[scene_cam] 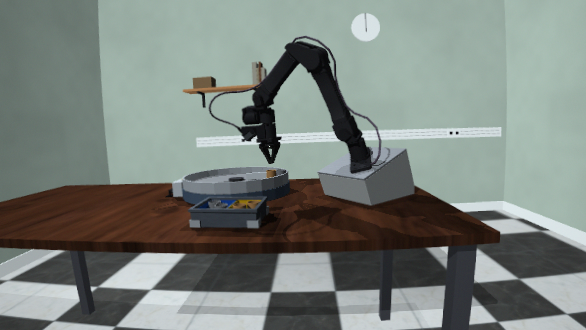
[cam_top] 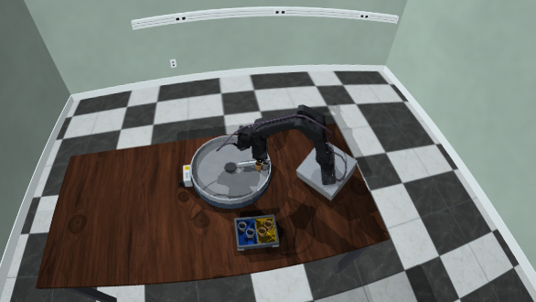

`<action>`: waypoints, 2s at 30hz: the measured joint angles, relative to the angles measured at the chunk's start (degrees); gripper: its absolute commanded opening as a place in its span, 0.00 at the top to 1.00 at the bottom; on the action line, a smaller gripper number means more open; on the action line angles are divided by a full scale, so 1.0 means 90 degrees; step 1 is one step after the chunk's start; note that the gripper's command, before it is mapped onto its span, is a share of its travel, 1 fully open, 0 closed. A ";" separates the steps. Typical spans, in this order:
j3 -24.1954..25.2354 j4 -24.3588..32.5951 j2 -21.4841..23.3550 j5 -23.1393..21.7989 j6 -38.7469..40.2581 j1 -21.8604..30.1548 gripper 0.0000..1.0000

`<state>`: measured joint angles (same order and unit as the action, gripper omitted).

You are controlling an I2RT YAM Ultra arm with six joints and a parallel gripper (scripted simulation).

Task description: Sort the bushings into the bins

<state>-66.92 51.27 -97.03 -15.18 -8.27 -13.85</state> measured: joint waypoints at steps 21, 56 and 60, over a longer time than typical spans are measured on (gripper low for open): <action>0.0000 -0.0085 -0.0002 -0.0245 -0.0539 -0.0022 0.86; 0.0000 -0.0092 -0.0036 -0.0250 -0.0554 -0.0022 0.86; 0.0000 -0.0092 -0.0036 -0.0250 -0.0554 -0.0022 0.86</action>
<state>-66.92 50.43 -97.36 -17.43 -13.26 -14.04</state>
